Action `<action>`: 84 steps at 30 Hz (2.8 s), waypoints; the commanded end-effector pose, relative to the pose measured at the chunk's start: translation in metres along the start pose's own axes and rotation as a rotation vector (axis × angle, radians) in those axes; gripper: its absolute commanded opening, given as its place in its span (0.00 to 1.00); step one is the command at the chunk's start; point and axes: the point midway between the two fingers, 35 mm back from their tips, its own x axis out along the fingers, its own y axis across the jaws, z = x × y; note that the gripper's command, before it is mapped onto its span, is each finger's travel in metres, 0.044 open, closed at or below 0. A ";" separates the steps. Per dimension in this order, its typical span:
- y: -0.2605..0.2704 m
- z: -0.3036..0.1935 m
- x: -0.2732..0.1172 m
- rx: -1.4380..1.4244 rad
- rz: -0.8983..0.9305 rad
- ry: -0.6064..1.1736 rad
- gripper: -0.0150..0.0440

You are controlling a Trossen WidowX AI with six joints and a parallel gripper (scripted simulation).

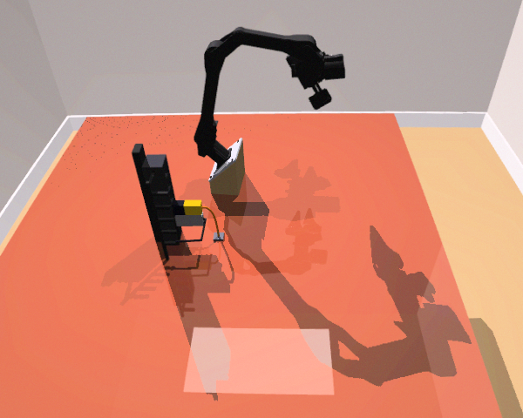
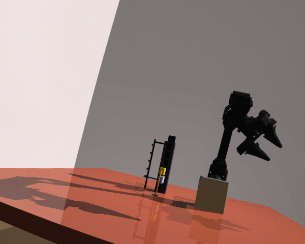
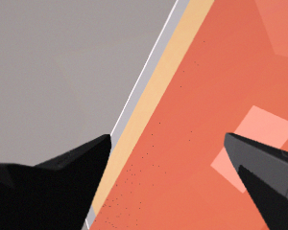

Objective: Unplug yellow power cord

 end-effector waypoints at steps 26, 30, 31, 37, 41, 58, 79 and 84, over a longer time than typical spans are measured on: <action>-0.169 -0.287 -0.244 0.285 -0.800 0.136 0.53; -0.170 -0.357 -0.259 0.383 -0.864 0.250 0.53; -0.169 -0.375 -0.262 0.409 -0.874 0.281 0.53; -0.166 -0.400 -0.264 0.447 -0.884 0.329 0.53; -0.166 -0.400 -0.265 0.447 -0.884 0.329 0.53; -0.154 -0.422 -0.267 0.446 -0.884 0.329 0.53; -0.150 -0.438 -0.265 0.447 -0.883 0.331 0.53; -0.154 -0.440 -0.261 0.448 -0.883 0.331 0.53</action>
